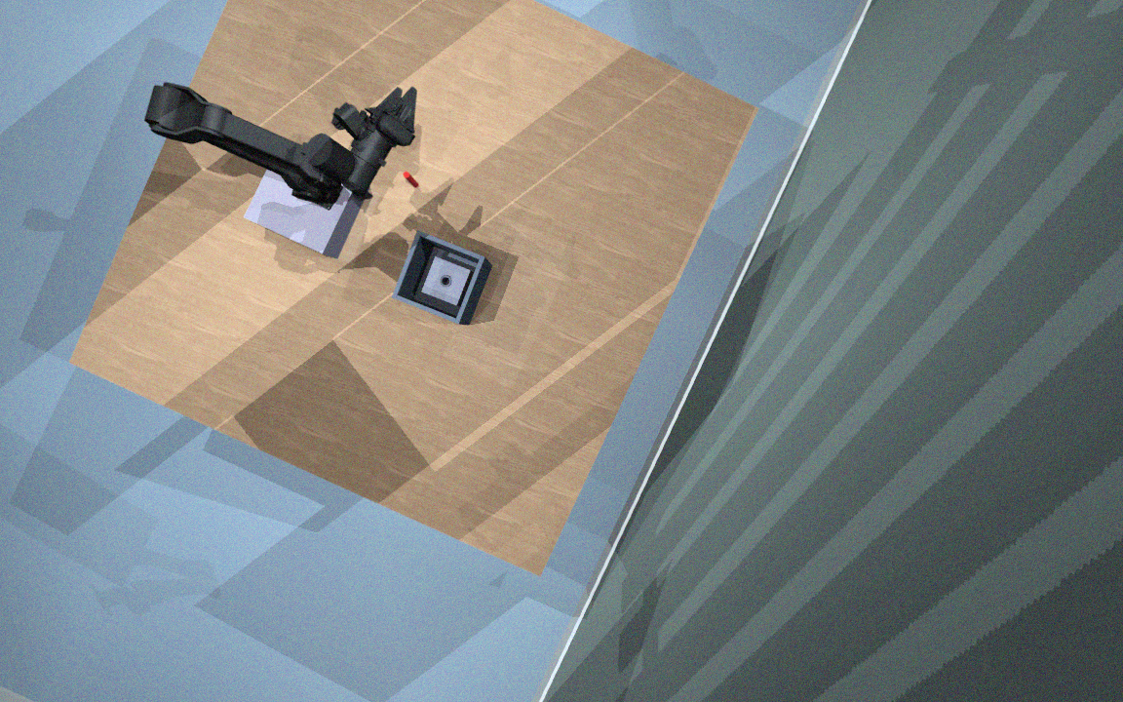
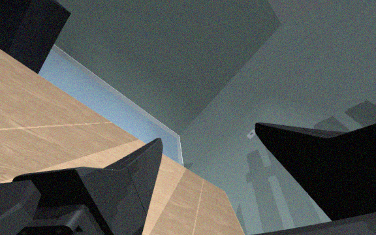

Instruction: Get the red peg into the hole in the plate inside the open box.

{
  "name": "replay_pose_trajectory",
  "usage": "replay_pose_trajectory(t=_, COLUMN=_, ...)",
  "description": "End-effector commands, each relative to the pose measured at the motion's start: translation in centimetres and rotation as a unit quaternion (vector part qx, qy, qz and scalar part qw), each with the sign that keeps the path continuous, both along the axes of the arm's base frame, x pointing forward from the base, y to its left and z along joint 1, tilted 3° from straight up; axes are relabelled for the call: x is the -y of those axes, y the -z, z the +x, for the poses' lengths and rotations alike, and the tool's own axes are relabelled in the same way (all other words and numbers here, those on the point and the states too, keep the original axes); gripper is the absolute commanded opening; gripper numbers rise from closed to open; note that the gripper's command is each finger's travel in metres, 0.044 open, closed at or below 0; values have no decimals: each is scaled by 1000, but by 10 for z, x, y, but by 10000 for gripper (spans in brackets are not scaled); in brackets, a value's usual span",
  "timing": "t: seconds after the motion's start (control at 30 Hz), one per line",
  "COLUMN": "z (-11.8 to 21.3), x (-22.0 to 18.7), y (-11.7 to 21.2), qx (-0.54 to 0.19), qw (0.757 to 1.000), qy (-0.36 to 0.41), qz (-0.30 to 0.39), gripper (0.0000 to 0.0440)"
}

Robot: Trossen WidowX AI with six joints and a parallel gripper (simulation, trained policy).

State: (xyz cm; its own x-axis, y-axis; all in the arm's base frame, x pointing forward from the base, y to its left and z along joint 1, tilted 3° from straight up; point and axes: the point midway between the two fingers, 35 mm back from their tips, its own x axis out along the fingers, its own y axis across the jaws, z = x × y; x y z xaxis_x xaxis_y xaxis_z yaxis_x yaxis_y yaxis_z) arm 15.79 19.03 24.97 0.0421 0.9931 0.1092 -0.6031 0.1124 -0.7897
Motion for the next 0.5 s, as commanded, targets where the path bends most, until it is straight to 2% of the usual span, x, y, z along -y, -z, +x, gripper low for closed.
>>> replay_pose_trajectory(t=0.0, z=11, x=1, y=-6, qx=-69, qw=997, qy=17, qz=5, gripper=440)
replay_pose_trajectory(t=0.23, z=27, x=2, y=-10, qx=-187, qw=981, qy=42, qz=13, gripper=440)
replay_pose_trajectory(t=0.47, z=42, x=5, y=-11, qx=-301, qw=951, qy=69, qz=23, gripper=440)
